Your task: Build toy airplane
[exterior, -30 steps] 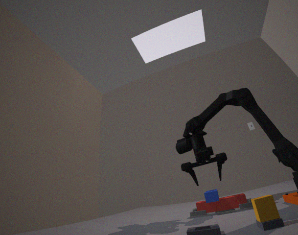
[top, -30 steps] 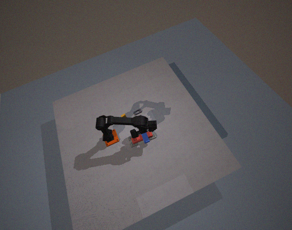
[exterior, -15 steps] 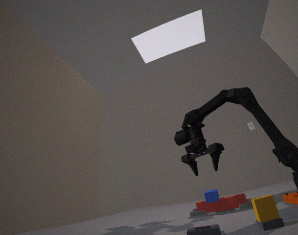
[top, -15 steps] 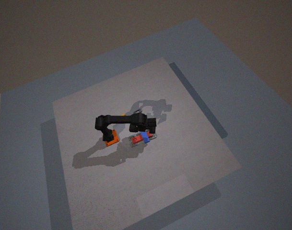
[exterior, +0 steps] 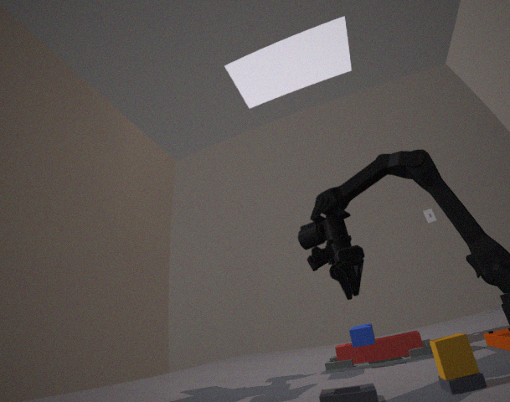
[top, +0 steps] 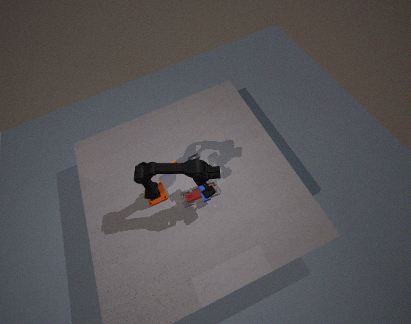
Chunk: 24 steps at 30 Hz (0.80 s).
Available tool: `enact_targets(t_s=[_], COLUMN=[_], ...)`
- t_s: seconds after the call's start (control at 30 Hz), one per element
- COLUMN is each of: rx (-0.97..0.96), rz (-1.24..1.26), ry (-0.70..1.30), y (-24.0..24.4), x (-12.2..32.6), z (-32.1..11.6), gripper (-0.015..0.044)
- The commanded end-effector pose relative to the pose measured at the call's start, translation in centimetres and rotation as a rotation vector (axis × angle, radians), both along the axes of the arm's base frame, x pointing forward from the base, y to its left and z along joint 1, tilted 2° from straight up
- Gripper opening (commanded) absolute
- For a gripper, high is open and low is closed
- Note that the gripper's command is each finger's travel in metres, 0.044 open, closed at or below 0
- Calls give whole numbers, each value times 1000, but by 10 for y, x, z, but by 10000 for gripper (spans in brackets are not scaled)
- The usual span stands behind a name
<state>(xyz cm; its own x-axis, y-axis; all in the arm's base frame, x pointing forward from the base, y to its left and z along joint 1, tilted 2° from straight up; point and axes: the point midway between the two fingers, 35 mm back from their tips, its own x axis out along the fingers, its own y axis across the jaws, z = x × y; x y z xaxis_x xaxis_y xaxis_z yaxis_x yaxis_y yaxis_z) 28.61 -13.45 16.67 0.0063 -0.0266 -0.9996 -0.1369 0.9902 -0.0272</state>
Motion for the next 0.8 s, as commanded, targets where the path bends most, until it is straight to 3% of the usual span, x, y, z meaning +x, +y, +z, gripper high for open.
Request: enact_targets(t_s=[0.0,0.17,0.43,0.77], rx=[-3,-2,10,20], rz=[-71,-72,-75,-79], ry=[-1,-2,-3,4], y=[0,10,126,241], x=[0,2,-4,-69], z=[0,0,0,-6], gripper=[440,440,440,440])
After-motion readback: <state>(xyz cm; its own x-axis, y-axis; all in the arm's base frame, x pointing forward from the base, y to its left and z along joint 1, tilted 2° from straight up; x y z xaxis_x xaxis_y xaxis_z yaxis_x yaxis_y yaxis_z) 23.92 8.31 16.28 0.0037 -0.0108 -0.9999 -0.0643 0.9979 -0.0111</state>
